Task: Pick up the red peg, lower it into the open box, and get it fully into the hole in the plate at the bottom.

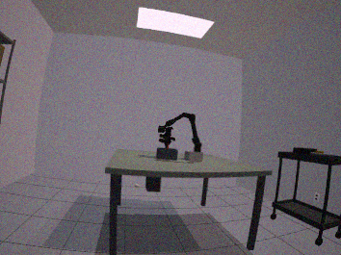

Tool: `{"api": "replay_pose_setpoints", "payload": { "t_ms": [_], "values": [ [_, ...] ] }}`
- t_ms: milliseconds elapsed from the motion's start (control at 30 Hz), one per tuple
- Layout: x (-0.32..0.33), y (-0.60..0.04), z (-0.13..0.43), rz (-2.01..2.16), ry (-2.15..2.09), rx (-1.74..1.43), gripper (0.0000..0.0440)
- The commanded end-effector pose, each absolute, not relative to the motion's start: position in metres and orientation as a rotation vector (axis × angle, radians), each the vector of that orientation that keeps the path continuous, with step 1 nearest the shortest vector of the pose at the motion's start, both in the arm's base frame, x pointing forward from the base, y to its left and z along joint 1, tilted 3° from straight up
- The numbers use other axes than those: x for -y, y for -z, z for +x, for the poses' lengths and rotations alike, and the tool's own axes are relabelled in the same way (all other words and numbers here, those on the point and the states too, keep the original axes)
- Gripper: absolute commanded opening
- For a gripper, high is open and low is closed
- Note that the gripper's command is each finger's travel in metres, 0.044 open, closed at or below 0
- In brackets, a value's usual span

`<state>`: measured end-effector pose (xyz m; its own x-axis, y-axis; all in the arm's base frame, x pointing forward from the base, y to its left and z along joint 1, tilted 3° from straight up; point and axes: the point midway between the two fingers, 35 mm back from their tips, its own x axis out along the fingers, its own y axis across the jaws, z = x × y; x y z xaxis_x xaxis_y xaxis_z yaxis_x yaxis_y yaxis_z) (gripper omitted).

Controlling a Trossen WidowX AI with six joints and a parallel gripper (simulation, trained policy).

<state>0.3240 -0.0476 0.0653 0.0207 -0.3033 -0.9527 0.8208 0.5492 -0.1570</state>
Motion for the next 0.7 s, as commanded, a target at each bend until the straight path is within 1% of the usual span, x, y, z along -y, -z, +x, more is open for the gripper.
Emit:
{"api": "replay_pose_setpoints", "payload": {
  "t_ms": [0,67,133,333,433,467,667],
  "values": [
    [0.054,-0.054,0.330,0.516,0.902,-1.287,0.0000],
    [0.057,-0.048,0.332,0.514,0.885,-1.302,0.0002],
    [0.059,-0.041,0.331,0.512,0.871,-1.323,0.0025],
    [0.063,-0.022,0.332,0.527,0.845,-1.377,0.0165],
    [0.065,-0.020,0.336,0.507,0.806,-1.391,0.0170],
    [0.065,-0.020,0.339,0.506,0.795,-1.394,0.0183],
    [0.065,-0.025,0.356,0.543,0.756,-1.405,0.0336]
  ]
}}
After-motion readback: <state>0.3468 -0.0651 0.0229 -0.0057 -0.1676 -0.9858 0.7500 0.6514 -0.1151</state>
